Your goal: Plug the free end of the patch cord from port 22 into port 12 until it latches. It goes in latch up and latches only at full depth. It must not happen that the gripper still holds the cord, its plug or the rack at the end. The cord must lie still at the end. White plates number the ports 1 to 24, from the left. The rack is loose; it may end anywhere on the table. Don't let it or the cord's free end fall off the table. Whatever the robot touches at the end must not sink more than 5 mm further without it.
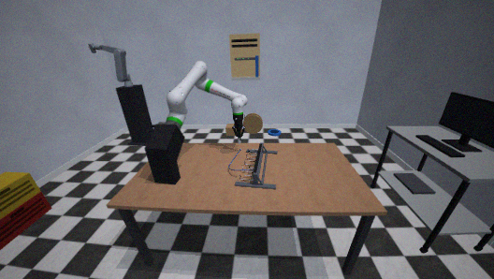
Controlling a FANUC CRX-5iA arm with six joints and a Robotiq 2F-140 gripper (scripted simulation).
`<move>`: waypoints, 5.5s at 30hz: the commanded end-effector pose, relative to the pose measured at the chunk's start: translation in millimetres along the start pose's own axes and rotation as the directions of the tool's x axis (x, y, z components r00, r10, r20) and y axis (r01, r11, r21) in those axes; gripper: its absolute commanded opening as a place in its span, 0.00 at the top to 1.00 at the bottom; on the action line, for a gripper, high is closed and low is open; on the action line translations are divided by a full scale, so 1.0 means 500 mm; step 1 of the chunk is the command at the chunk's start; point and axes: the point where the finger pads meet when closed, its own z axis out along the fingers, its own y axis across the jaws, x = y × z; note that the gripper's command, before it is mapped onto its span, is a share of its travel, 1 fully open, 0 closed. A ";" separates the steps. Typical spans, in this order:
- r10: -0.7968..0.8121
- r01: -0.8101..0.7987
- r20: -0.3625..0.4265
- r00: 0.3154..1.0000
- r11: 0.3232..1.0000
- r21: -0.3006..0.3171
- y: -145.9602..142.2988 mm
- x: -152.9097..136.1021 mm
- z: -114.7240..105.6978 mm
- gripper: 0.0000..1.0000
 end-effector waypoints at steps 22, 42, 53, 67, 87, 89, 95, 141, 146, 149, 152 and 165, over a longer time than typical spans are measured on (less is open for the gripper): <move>0.000 0.000 0.000 1.000 1.000 0.000 0.000 0.000 0.000 1.00; 0.007 -0.007 0.000 1.000 1.000 0.000 0.002 0.012 -0.001 0.78; 0.007 -0.007 0.000 1.000 1.000 0.000 0.002 0.012 -0.001 0.78; 0.007 -0.007 0.000 1.000 1.000 0.000 0.002 0.012 -0.001 0.78; 0.007 -0.007 0.000 1.000 1.000 0.000 0.002 0.012 0.008 0.78; 0.007 -0.007 0.000 1.000 1.000 0.000 0.002 0.012 0.012 0.78; 0.007 -0.007 0.000 1.000 1.000 0.000 0.002 0.012 0.030 0.78; 0.007 -0.007 0.000 1.000 1.000 0.000 0.002 0.013 0.132 0.78; 0.007 -0.007 0.000 1.000 1.000 0.000 0.002 0.013 0.132 0.78; 0.007 -0.007 0.000 1.000 1.000 0.000 0.002 0.013 0.132 0.78; 0.007 -0.007 0.000 1.000 1.000 0.000 0.002 0.013 0.132 0.78; 0.007 -0.007 0.000 1.000 1.000 0.000 0.002 0.013 0.132 0.78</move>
